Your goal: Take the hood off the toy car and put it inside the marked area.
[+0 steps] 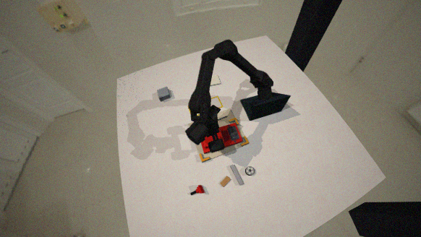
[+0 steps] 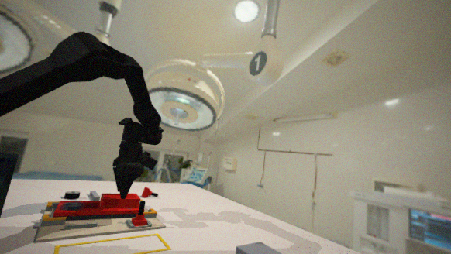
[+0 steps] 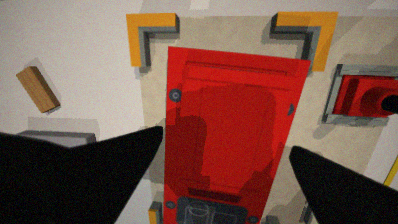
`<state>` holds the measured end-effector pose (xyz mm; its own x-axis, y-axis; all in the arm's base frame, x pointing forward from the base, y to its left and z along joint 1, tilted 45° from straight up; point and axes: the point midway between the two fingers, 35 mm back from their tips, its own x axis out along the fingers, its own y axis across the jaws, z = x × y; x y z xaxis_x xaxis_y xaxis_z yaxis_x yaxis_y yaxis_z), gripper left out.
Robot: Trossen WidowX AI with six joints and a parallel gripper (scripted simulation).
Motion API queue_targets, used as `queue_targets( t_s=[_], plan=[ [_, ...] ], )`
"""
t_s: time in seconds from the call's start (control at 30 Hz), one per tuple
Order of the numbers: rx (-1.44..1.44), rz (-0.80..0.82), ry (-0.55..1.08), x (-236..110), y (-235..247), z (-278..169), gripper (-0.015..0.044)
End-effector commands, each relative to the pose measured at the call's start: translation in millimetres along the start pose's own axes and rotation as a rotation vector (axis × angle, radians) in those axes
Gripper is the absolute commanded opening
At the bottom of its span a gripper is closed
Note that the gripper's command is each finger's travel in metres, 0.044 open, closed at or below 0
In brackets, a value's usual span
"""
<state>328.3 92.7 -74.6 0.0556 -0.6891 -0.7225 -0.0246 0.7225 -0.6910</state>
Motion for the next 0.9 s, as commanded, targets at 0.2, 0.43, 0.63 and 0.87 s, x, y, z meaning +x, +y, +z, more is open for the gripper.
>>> queue_targets(
  t_s=[0.2, 0.43, 0.63, 0.87],
  plan=[
    [-0.006, -0.007, 0.001, 6, -1, 0, 0.044],
    [-0.006, -0.007, 0.001, 10, -1, 0, 0.044],
    [-0.006, -0.007, 0.001, 13, -2, 0, 0.044],
    [-0.006, -0.007, 0.001, 16, -2, 0, 0.044]
  ],
)
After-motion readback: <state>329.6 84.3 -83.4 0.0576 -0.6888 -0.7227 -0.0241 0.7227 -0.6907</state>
